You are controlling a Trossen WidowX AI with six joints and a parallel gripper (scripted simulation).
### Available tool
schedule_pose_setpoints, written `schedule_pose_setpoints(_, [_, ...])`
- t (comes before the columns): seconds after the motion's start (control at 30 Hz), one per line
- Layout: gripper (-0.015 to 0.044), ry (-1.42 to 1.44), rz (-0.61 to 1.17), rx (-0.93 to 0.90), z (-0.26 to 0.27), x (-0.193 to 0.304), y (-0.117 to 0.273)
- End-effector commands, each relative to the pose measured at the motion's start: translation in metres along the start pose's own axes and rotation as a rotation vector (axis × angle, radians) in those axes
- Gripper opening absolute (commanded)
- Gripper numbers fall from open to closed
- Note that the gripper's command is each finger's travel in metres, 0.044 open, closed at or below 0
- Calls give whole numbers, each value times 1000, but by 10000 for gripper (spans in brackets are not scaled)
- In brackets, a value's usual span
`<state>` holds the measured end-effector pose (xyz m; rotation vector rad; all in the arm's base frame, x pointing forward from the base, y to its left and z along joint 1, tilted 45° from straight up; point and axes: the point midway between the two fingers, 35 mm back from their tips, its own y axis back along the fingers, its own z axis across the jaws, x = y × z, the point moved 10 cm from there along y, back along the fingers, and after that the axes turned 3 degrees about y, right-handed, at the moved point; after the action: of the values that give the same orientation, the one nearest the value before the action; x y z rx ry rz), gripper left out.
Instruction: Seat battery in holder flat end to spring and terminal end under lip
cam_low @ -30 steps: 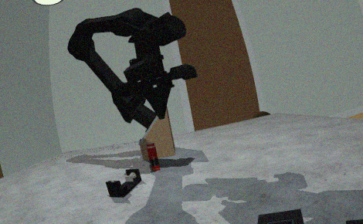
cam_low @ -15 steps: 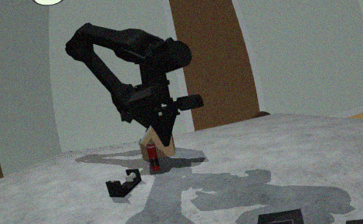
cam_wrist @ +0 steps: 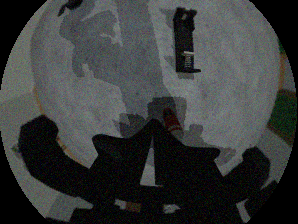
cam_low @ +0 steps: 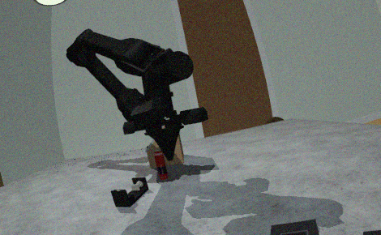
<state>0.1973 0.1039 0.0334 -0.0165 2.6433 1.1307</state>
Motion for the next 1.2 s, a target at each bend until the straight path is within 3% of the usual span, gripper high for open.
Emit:
schedule_pose_setpoints(0.0, [0,2,-7,0,-7,0,1])
schedule_pose_setpoints(1.03, [0,3,-7,4,-52,4,-1])
schedule_pose_setpoints(1.17, [0,0,-3,-5,-48,2,18])
